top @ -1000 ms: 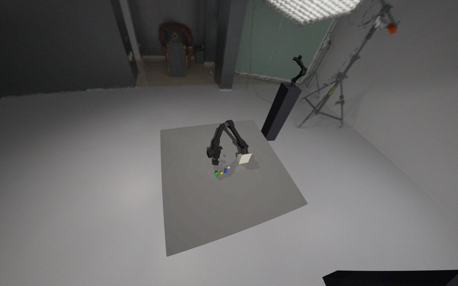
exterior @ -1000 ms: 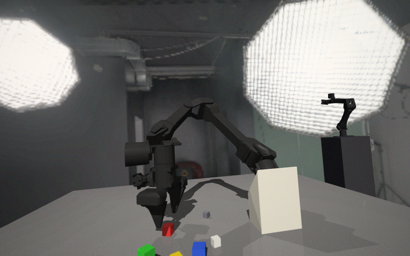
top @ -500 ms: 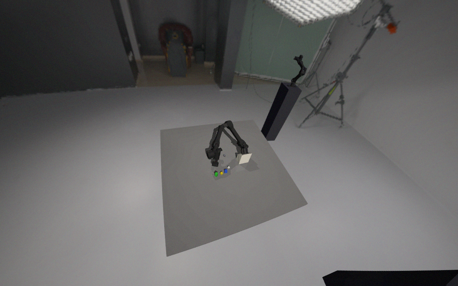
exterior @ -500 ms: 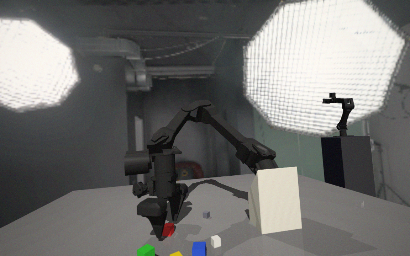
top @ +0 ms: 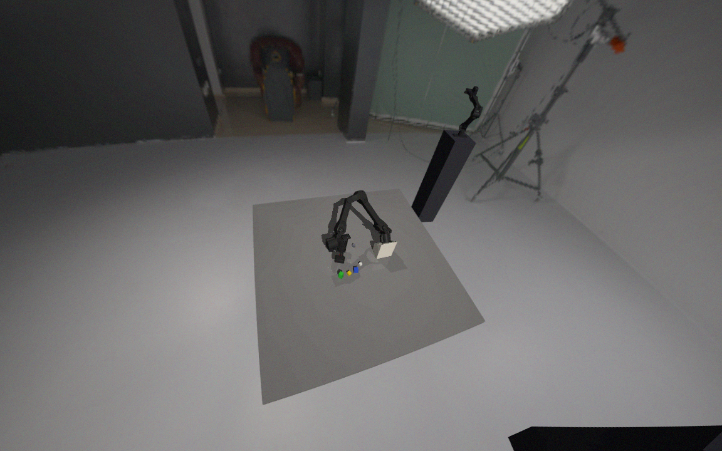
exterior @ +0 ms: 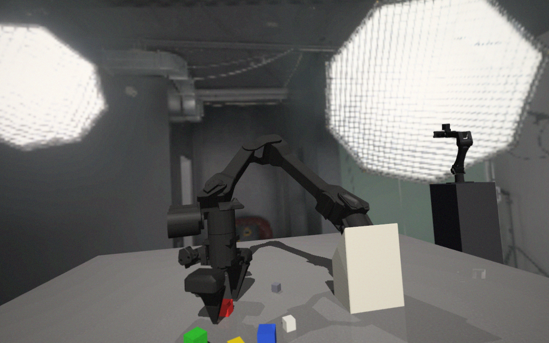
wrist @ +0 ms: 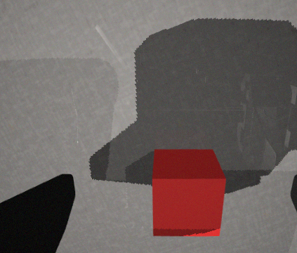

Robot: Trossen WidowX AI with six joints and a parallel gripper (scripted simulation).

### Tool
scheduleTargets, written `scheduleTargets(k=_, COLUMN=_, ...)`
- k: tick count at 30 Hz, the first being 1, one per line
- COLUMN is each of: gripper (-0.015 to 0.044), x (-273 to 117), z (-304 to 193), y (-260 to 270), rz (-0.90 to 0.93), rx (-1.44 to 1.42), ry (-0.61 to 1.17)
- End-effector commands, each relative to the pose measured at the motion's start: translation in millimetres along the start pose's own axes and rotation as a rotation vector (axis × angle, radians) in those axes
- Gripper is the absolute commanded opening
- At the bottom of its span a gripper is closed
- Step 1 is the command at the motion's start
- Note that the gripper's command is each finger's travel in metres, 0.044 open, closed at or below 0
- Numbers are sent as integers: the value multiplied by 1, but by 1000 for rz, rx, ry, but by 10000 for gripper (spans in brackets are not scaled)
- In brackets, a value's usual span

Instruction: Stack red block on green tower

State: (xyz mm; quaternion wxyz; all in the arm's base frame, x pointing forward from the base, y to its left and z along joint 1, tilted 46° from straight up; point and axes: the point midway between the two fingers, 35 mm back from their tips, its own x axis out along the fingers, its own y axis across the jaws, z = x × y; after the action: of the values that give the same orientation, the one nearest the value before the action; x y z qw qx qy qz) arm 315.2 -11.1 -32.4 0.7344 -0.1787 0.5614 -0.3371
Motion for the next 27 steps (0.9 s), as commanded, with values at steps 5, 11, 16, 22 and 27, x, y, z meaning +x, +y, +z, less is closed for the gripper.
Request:
scheduleTargets(k=5, gripper=282, x=0, z=0, y=0, rz=0, rx=0, ry=0)
scheduleTargets(k=11, gripper=125, x=0, z=0, y=0, rz=0, rx=0, ry=0)
scheduleTargets(k=16, gripper=72, x=0, z=0, y=0, rz=0, rx=0, ry=0)
scheduleTargets(k=22, gripper=0, x=-6, z=0, y=0, rz=0, rx=-1, ry=0)
scheduleTargets(k=27, gripper=0, x=-29, z=0, y=1, rz=0, rx=-2, ry=-1)
